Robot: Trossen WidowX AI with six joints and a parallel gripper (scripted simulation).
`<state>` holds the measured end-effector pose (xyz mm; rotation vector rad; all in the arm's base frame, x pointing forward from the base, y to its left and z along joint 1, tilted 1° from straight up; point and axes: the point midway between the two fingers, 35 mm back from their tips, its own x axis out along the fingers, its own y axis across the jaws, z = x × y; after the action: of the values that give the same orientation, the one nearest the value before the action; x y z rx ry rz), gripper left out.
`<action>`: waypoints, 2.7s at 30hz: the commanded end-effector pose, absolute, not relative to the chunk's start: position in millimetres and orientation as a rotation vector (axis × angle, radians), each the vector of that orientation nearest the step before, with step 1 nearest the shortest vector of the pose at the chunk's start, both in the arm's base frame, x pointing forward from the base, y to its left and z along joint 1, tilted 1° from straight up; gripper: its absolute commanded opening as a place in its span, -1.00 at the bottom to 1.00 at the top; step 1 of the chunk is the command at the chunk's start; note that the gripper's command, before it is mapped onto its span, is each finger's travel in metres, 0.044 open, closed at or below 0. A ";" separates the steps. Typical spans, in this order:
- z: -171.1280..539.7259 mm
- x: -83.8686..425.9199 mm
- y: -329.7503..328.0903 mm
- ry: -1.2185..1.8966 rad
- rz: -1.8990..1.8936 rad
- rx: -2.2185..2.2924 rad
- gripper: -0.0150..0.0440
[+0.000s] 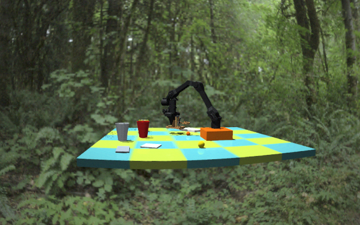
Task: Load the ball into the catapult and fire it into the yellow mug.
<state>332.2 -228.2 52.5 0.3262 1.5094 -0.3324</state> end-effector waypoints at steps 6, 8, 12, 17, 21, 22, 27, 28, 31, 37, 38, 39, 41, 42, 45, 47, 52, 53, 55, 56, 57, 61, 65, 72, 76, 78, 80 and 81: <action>50.8 332.9 -228.9 1.510 -0.331 0.324 -0.49; 47.6 333.2 -229.0 1.510 -0.331 0.324 -0.49; 41.0 333.6 -229.3 1.510 -0.331 0.323 -0.49; 32.8 334.0 -229.5 1.510 -0.331 0.323 -0.49; 26.3 334.2 -229.6 1.510 -0.331 0.323 -0.49; 24.7 334.2 -229.6 1.510 -0.331 0.323 -0.49; 16.6 334.2 -229.5 1.510 -0.330 0.323 -0.49; 14.9 334.2 -229.5 1.510 -0.330 0.323 -0.49; 10.1 334.2 -229.4 1.510 -0.330 0.323 -0.49; 12.9 333.4 -228.9 1.517 -0.330 0.329 -0.49; 12.9 333.4 -228.9 1.517 -0.330 0.329 -0.40; 12.9 333.4 -228.9 1.517 -0.330 0.329 -0.31; 12.9 333.4 -228.9 1.517 -0.330 0.329 -0.14; 12.9 333.4 -228.9 1.517 -0.330 0.329 -0.05; 12.9 333.4 -228.9 1.517 -0.330 0.329 0.22; 12.9 333.4 -228.9 1.517 -0.330 0.329 0.40; 15.5 333.6 -229.1 1.516 -0.330 0.329 0.84; 23.3 334.1 -229.5 1.516 -0.330 0.329 0.93; 53.8 334.4 -230.0 1.516 -0.330 0.328 1.00; 71.5 333.5 -229.5 1.516 -0.330 0.328 1.00; 89.0 331.7 -228.5 1.516 -0.330 0.328 1.00; 113.1 328.0 -226.1 1.516 -0.330 0.329 1.00; 98.1 332.4 -229.0 1.503 -0.335 0.325 1.00; 157.1 326.7 -225.6 1.483 -0.341 0.317 1.00; 134.6 328.2 -225.7 1.507 -0.318 0.308 0.82; 132.4 326.1 -222.1 1.514 -0.270 0.259 0.64; 130.0 323.7 -218.1 1.521 -0.217 0.204 0.53; 128.7 322.5 -216.1 1.523 -0.191 0.177 0.53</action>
<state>326.4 -222.3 137.0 0.2430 1.5025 -0.2643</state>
